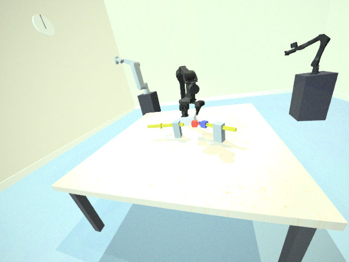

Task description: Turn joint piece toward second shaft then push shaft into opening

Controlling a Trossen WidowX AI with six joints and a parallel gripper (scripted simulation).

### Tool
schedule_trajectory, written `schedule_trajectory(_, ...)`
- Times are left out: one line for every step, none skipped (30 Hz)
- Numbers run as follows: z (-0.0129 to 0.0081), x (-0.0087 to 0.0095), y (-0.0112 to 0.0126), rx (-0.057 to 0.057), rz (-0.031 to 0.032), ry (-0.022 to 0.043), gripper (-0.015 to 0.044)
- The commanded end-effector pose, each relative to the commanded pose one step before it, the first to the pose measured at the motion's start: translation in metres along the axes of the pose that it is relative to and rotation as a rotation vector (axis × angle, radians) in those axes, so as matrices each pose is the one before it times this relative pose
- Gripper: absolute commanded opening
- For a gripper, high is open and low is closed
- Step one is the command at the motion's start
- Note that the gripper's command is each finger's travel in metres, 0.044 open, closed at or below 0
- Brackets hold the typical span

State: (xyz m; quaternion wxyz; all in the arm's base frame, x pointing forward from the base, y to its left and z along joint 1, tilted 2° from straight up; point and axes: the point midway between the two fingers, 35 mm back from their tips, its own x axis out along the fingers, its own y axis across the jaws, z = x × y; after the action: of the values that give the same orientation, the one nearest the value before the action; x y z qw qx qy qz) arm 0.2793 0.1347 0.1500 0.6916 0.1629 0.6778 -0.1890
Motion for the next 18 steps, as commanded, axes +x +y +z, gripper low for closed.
schedule_trajectory(0.00054,-0.01662,-0.00268,-0.1498,0.02842,0.00513,0.044)
schedule_trajectory(-0.00021,-0.003,-0.00061,-0.0344,0.00422,0.00145,0.044)
schedule_trajectory(-0.00026,-0.003,-0.00061,-0.0344,0.00427,0.00128,0.044)
schedule_trajectory(-0.00031,-0.003,-0.00061,-0.0344,0.00431,0.00111,0.044)
schedule_trajectory(-0.00036,-0.00299,-0.0006,-0.0345,0.00435,0.00094,0.044)
schedule_trajectory(-0.00042,-0.00299,-0.0006,-0.0345,0.00439,0.00077,0.044)
schedule_trajectory(-0.00047,-0.00299,-0.00058,-0.0345,0.00441,0.0006,0.044)
schedule_trajectory(-0.00052,-0.00299,-0.00057,-0.0345,0.00443,0.00043,0.044)
schedule_trajectory(-0.00057,-0.00299,-0.00055,-0.0345,0.00444,0.00026,0.044)
schedule_trajectory(-0.00062,-0.00298,-0.00053,-0.0345,0.00445,0.00008,0.044)
schedule_trajectory(-0.00067,-0.00298,-0.0005,-0.0345,0.00444,-0.00009,0.044)
schedule_trajectory(-0.00059,-0.00247,-0.0004,-0.0287,0.00369,-0.00021,0.044)
schedule_trajectory(-0.00037,-0.00148,-0.00022,-0.0172,0.00221,-0.00018,0.044)
schedule_trajectory(-0.00013,-0.00049,-0.00007,-0.0057,0.00073,-0.00007,0.044)
schedule_trajectory(0.0,0.0,0.0,0.0,0.0,0.0,0.044)
schedule_trajectory(0.0,0.0,0.0,0.0,0.0,0.0,0.044)
schedule_trajectory(0.0,0.0,0.0,0.0,0.0,0.0,0.044)
schedule_trajectory(0.0,0.0,0.0,0.0,0.0,0.0,0.044)
